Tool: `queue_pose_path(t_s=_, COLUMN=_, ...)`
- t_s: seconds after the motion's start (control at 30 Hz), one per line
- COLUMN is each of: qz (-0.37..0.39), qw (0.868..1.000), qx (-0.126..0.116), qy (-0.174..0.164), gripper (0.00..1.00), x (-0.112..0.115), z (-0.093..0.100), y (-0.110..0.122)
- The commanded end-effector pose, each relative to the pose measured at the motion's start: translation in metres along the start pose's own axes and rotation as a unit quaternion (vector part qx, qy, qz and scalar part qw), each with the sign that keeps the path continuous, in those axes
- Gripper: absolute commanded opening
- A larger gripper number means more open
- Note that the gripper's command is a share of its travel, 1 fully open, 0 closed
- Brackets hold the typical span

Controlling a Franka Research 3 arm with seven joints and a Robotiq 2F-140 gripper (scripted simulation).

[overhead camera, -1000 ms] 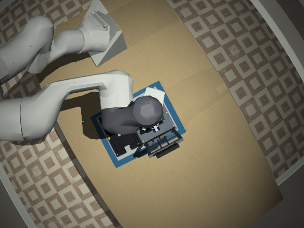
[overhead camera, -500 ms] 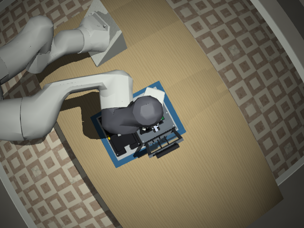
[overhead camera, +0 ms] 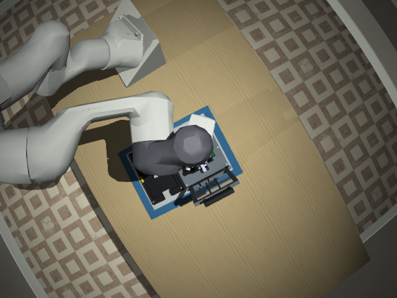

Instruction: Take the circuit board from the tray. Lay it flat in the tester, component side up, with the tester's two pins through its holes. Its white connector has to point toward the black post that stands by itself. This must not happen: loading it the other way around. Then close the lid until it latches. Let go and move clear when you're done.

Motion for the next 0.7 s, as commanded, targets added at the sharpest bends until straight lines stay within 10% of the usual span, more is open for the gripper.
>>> queue_pose_path(t_s=0.0, qz=-0.001, qw=1.000, qx=0.000, qy=0.000, gripper=0.46, x=0.0003, z=-0.0016, y=-0.0003)
queue_pose_path(t_s=0.67, qz=-0.001, qw=1.000, qx=0.000, qy=0.000, gripper=0.46, x=0.0003, z=-0.0036, y=-0.0003)
Point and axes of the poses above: the point where the finger pads meet when closed, its own z axis back along the fingers, its own y axis across the jaws, x = y × z, the point moved 2 cm from there along z, back along the fingers, and after that the axes turned 11 degrees about -z, right-handed, at the moved point
